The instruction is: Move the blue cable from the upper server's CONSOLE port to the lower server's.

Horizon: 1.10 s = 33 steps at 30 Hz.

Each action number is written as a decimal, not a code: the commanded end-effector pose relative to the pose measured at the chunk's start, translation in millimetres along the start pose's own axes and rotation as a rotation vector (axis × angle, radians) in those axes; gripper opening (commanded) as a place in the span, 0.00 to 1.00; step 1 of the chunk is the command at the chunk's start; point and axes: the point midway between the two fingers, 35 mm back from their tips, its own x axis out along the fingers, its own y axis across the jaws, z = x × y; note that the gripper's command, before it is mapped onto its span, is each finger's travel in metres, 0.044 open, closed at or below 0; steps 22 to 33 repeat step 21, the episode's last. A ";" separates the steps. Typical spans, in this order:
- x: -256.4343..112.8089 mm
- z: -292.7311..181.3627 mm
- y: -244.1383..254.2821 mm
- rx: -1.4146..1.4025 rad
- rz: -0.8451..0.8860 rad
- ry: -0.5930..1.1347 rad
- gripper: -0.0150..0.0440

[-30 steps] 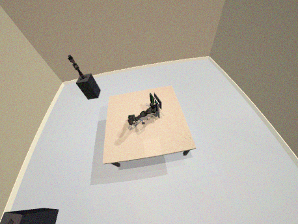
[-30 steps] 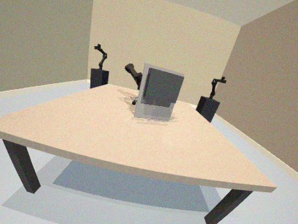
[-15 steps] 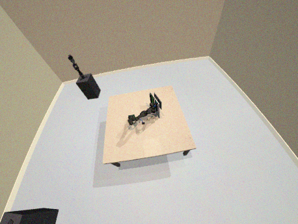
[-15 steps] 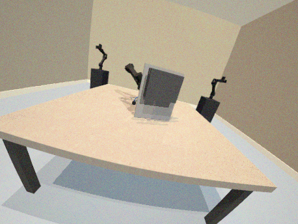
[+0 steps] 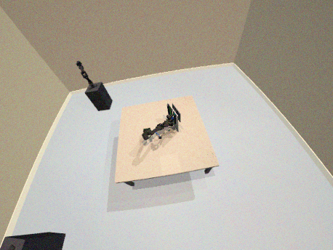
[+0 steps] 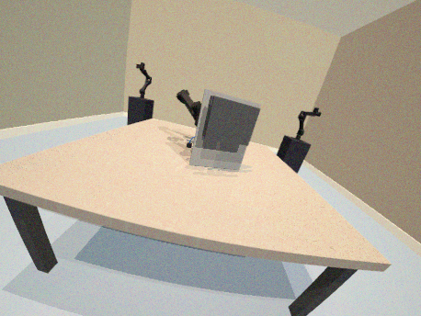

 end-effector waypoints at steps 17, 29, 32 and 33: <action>-10.7 -9.0 -2.3 0.005 -0.001 -0.004 1.00; -12.6 -10.8 -2.7 0.005 -0.001 -0.004 1.00; -12.6 -10.8 -2.7 0.005 -0.001 -0.004 1.00; -12.6 -10.8 -2.7 0.005 -0.001 -0.004 1.00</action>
